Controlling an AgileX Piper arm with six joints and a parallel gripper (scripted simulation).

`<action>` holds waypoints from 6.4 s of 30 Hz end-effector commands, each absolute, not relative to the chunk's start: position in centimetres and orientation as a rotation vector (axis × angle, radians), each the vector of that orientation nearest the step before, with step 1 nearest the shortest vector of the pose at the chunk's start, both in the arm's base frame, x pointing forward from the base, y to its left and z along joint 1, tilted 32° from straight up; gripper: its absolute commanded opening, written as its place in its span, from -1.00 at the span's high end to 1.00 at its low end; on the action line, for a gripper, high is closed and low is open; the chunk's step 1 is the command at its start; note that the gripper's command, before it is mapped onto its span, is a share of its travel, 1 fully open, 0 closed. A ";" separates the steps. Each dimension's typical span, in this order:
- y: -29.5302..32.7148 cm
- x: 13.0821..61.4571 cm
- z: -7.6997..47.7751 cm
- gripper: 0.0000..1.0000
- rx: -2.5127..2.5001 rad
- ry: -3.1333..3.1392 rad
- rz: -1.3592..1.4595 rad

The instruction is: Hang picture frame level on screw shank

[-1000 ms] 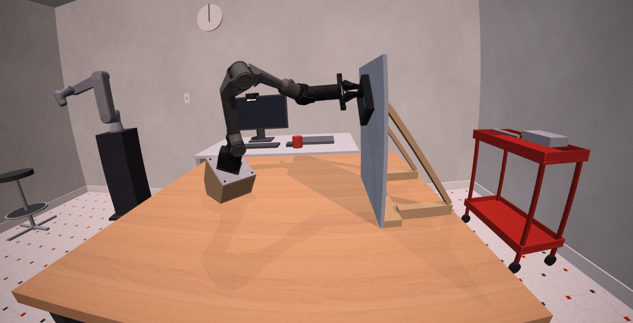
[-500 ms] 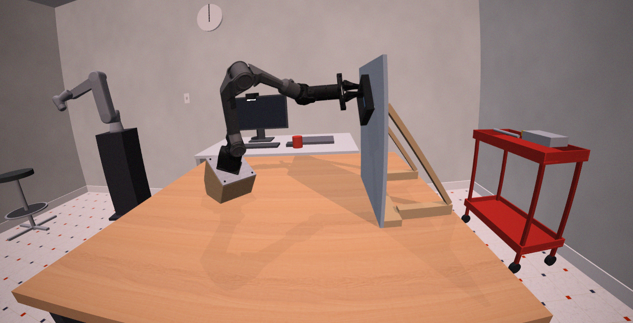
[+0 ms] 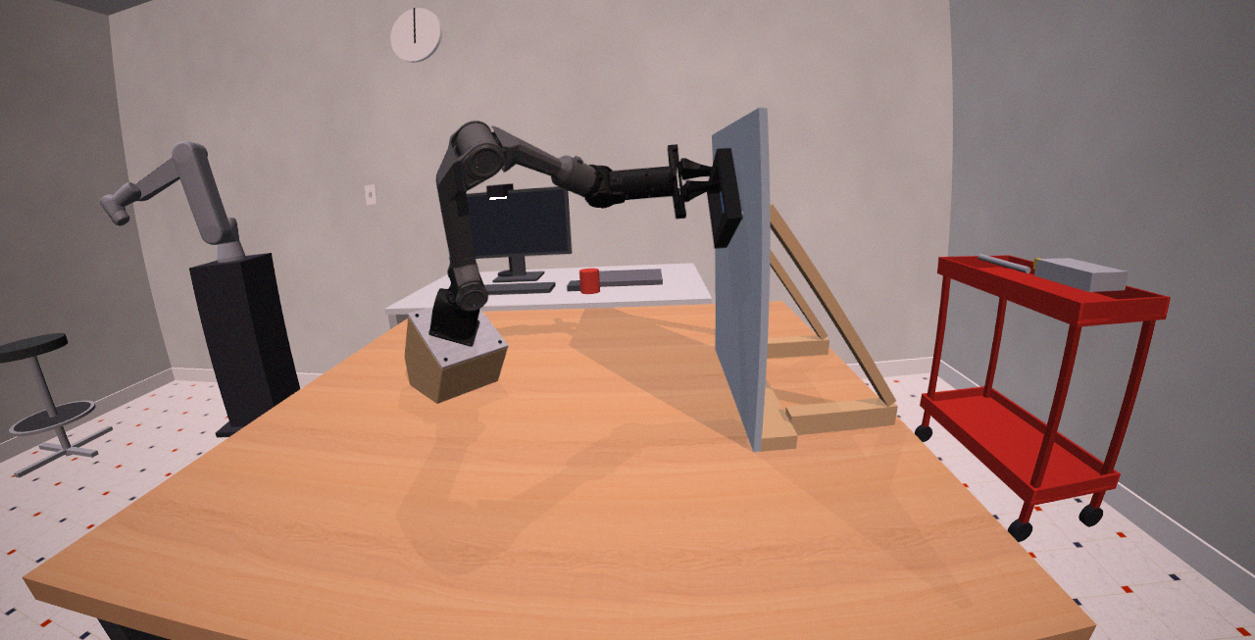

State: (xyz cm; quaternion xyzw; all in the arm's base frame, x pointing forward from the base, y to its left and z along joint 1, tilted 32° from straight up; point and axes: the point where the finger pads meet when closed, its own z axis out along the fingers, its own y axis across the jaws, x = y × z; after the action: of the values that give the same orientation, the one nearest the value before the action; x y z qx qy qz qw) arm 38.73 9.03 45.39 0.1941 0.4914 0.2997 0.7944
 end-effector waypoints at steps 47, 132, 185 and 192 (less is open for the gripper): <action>8.5 38.0 46.9 1.00 0.522 1.000 0.814; 7.3 37.6 47.6 1.00 0.655 0.936 1.022; 7.3 37.6 47.6 1.00 0.656 0.935 1.021; 7.3 37.6 47.6 1.00 0.656 0.934 1.021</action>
State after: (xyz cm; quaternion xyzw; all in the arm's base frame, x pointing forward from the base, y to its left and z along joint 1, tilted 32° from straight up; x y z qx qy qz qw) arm 37.88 7.41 47.05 0.2989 0.4292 0.4594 0.7179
